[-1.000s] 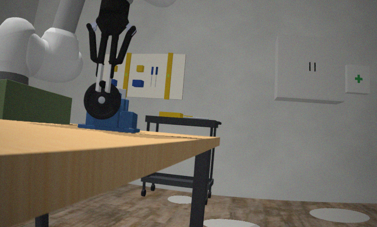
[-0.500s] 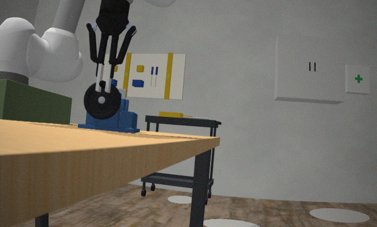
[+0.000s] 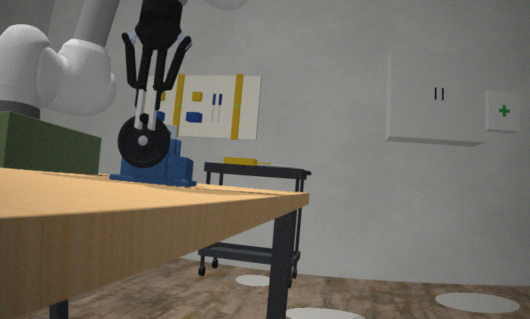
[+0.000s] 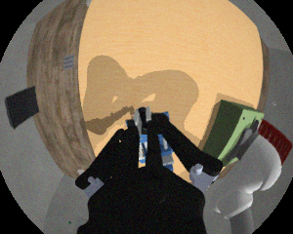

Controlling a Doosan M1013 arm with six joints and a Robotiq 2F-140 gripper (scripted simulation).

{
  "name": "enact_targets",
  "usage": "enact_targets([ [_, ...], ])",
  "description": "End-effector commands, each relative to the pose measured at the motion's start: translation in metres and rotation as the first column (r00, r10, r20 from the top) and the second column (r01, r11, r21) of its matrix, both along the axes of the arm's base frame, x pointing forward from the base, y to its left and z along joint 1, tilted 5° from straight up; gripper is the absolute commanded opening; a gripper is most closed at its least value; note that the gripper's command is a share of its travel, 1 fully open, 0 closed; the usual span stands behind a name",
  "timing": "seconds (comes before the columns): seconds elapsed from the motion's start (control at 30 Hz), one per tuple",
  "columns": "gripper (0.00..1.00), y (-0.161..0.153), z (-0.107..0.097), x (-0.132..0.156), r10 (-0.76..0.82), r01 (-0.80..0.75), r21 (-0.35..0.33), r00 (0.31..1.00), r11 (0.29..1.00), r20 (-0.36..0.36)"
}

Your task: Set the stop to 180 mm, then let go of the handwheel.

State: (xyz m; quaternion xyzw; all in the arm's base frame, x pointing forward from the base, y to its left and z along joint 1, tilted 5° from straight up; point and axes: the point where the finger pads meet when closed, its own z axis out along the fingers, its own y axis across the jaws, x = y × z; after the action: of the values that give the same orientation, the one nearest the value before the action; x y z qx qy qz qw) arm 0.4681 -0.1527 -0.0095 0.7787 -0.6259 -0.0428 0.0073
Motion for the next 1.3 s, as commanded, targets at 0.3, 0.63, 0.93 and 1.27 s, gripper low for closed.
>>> enact_targets([
  [0.3, 0.04, 0.0004, -0.0006, 0.0016, 0.0, 0.0, 0.0, 1.0, 1.0, 0.001],
  [0.63, 0.04, 0.0009, -0.0014, 0.0035, 0.0, 0.0, 0.0, 1.0, 1.0, 0.001],
  [0.93, 0.04, 0.0016, -0.0026, 0.0063, 0.0, 0.0, 0.0, 1.0, 1.0, 0.001],
  [1.27, 0.04, 0.0026, -0.0051, 0.0103, 0.0, 0.0, 0.0, 1.0, 1.0, 0.001],
])
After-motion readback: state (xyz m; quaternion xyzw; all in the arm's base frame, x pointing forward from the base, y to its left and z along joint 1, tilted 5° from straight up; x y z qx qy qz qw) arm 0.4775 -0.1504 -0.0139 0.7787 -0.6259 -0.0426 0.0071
